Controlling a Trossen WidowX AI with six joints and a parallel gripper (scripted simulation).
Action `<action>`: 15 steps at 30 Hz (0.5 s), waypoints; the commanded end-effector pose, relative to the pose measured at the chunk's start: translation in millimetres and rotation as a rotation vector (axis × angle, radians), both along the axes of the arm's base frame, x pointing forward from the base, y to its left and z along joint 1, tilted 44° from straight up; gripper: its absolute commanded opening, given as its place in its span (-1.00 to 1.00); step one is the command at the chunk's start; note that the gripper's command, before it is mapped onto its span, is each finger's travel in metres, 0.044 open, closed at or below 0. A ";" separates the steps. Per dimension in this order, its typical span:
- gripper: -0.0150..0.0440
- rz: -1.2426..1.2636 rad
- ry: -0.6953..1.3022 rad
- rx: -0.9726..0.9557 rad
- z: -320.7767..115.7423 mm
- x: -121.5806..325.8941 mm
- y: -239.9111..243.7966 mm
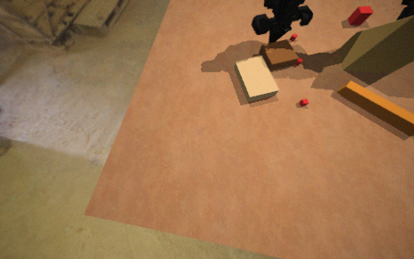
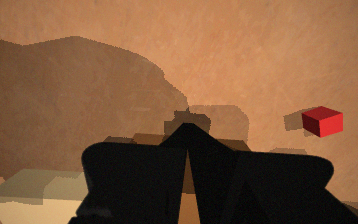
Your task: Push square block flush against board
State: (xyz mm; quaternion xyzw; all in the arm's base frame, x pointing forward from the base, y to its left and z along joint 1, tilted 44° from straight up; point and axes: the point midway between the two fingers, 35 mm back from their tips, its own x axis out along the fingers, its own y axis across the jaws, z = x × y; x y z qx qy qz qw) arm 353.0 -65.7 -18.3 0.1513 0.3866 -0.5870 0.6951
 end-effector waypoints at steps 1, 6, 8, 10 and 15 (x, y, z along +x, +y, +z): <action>-0.49 -0.004 0.008 0.006 -9.1 -4.5 5.6; -0.49 -0.004 0.009 0.007 -14.2 -7.1 10.9; -0.49 -0.004 0.009 0.007 -16.2 -8.2 12.9; -0.49 -0.004 0.009 0.007 -18.2 -9.3 15.0; -0.49 -0.004 0.009 0.007 -23.1 -12.1 20.1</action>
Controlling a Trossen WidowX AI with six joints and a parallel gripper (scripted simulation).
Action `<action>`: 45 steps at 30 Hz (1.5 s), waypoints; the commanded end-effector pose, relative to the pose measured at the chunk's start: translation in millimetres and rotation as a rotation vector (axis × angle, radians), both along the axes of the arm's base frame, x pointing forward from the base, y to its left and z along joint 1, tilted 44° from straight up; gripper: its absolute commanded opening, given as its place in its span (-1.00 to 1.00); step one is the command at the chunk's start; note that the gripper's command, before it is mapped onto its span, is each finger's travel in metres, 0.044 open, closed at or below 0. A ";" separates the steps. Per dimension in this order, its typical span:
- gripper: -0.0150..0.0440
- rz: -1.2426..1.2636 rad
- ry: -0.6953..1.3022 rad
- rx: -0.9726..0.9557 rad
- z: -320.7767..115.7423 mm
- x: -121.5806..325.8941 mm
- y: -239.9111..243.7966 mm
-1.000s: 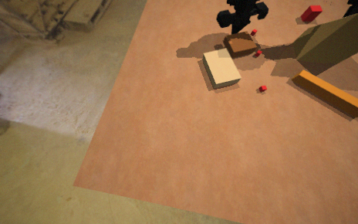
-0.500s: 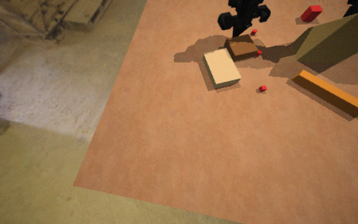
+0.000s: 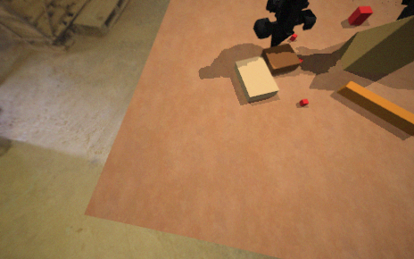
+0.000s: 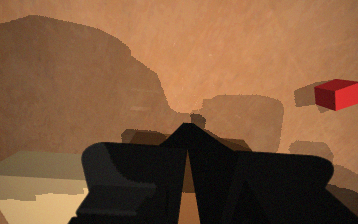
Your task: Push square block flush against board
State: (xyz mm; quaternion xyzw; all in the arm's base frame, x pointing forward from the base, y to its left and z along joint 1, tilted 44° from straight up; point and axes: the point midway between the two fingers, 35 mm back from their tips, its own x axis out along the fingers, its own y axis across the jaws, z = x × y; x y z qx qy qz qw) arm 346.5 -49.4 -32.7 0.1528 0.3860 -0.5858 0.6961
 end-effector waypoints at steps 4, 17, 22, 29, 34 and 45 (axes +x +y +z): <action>-0.49 -0.006 0.013 0.005 -12.6 -8.0 7.8; -0.49 -0.006 0.013 0.004 -25.4 -16.8 20.6; -0.49 -0.006 0.013 0.003 -30.2 -20.5 25.3; -0.49 -0.007 0.013 0.001 -36.7 -25.8 31.6; -0.49 -0.007 0.013 0.001 -36.0 -25.3 30.9; -0.49 -0.006 0.013 0.002 -25.6 -17.0 20.4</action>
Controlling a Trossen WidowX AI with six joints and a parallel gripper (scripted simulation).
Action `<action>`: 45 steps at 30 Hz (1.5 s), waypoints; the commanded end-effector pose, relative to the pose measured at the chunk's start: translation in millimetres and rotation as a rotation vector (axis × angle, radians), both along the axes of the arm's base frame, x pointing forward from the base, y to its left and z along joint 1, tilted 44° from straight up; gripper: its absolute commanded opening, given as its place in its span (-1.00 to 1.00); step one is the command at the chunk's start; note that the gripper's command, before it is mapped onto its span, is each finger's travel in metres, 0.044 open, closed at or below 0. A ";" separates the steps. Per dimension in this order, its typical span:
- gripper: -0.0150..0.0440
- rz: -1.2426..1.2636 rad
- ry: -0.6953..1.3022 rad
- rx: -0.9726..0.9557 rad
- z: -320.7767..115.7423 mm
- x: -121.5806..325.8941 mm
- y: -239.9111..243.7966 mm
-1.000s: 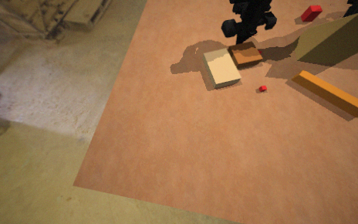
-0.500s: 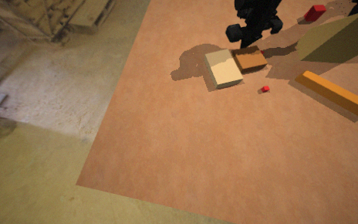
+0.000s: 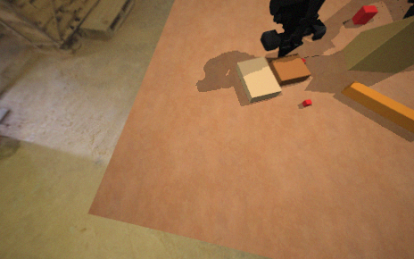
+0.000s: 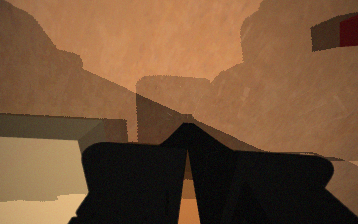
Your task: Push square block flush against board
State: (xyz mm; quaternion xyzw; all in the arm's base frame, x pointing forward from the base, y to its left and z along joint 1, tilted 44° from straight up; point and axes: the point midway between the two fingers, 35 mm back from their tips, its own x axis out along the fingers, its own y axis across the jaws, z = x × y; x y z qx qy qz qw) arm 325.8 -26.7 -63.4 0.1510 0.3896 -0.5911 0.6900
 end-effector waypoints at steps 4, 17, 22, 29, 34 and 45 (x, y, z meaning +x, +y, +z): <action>-0.49 0.006 -0.001 0.002 9.0 6.6 -6.4; -0.49 0.005 -0.001 0.000 22.4 15.2 -20.3; -0.49 0.005 -0.001 -0.001 27.5 18.0 -25.6; -0.49 0.004 0.000 0.003 54.8 16.4 6.8; -0.49 0.005 -0.001 0.001 64.4 15.5 15.6; -0.49 -0.006 -0.013 0.003 36.8 38.3 44.5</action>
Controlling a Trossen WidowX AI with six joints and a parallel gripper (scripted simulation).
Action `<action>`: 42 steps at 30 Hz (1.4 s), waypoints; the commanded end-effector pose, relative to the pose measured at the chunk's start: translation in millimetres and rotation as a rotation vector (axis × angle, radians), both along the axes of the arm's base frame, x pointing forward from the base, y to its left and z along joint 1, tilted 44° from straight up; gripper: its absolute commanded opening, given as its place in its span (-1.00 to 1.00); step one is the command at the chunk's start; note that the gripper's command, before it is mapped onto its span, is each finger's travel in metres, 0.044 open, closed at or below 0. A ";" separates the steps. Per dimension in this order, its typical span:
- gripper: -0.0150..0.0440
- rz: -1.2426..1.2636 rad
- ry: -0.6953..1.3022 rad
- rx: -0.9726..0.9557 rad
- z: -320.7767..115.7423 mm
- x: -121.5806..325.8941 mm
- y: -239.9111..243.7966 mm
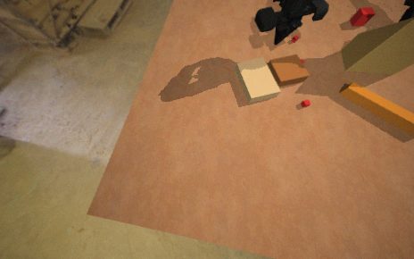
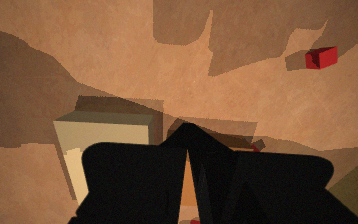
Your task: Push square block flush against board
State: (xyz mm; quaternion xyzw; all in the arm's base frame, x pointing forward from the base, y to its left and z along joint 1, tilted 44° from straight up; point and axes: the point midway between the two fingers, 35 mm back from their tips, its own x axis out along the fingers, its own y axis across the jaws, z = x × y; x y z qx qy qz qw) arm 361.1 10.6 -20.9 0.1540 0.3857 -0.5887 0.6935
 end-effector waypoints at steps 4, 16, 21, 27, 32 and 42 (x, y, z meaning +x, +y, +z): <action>-0.49 -0.010 0.002 0.003 -20.7 3.7 -7.3; -0.49 -0.009 -0.001 0.001 -47.4 2.0 -28.9; -0.49 -0.009 -0.001 0.002 -52.3 0.1 -23.6; -0.49 -0.009 -0.001 0.004 -58.3 -2.4 -17.2; -0.49 -0.009 -0.001 0.004 -60.7 -3.4 -14.5; -0.49 -0.009 -0.001 0.004 -51.6 2.1 -23.9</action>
